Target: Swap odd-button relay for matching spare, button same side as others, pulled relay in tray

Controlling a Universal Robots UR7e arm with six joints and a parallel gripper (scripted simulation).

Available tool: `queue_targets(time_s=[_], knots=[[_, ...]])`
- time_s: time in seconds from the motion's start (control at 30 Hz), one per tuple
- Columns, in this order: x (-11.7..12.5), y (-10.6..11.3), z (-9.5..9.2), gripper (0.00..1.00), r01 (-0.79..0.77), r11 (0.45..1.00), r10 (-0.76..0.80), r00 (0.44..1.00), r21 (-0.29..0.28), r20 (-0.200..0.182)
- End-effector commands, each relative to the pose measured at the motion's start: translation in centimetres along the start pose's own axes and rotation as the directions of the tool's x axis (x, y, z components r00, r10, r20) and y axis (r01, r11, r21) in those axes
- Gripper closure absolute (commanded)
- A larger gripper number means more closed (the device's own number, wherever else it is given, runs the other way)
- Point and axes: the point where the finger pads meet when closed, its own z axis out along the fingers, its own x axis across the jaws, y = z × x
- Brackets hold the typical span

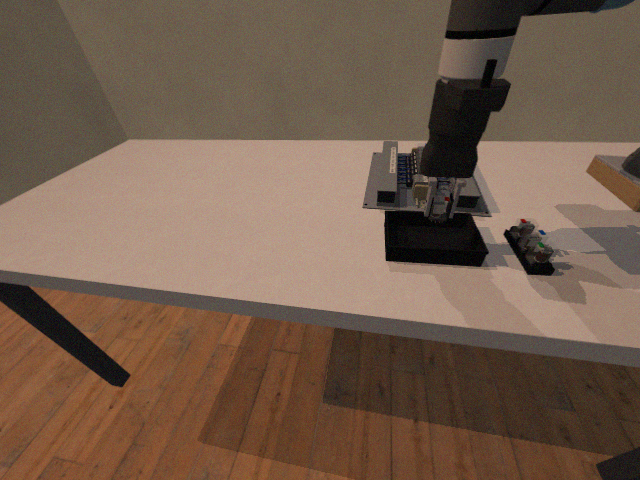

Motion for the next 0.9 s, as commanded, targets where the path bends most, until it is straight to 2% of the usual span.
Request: queue_targets(time_s=[0.0, 0.17, 0.87], knots=[[0.1, -0.1, -0.1, 1.00, 0.000, 1.000, 0.000, 1.000, 0.000, -0.002], [0.0, 0.9, -0.2, 1.00, 0.000, 1.000, 0.000, 1.000, 0.000, -0.002], [0.0, 1.4, -0.2, 1.00, 0.000, 1.000, 0.000, 1.000, 0.000, -0.002]])
